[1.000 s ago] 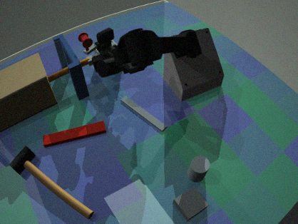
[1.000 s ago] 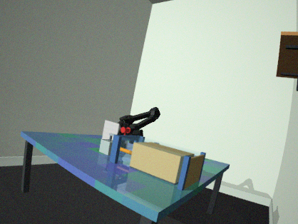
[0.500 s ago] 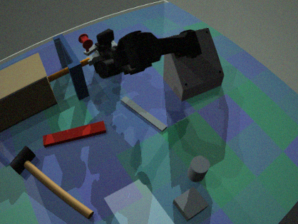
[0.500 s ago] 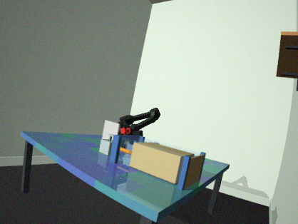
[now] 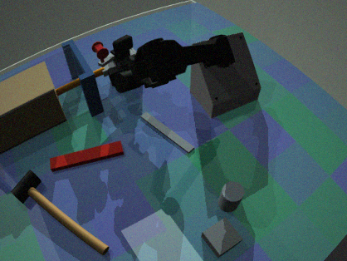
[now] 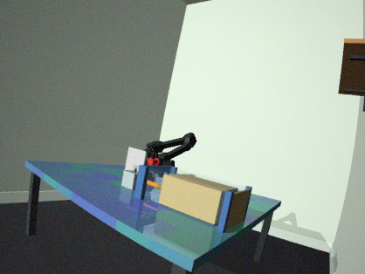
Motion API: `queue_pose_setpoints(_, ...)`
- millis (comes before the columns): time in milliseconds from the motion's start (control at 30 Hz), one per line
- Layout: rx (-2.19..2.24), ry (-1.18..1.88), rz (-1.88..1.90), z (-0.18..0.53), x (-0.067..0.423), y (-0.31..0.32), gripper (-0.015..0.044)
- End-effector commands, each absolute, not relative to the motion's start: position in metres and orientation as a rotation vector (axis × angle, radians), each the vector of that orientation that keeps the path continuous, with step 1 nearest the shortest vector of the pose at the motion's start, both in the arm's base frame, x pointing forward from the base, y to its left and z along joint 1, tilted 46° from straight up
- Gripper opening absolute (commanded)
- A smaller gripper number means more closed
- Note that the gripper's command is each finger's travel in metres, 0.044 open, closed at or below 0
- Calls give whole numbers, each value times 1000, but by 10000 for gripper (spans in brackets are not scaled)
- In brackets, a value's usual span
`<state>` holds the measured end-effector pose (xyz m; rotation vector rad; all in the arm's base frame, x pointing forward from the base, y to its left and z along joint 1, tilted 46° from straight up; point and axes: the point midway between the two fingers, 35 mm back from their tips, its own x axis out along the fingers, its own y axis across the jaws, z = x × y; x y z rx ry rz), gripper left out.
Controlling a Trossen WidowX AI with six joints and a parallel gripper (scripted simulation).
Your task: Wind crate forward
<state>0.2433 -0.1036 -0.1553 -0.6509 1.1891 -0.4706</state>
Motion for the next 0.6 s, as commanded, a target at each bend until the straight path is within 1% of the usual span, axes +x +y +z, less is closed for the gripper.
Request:
queue_pose_setpoints(0,-652,1189,-472,-155,243,-104,184)
queue_pose_setpoints(67,-652,1189,-472,-155,243,-104,236)
queue_pose_setpoints(100,-652,1189,-472,-155,243,-104,240)
queue_pose_setpoints(567,-652,1189,-472,-155,243,-104,240)
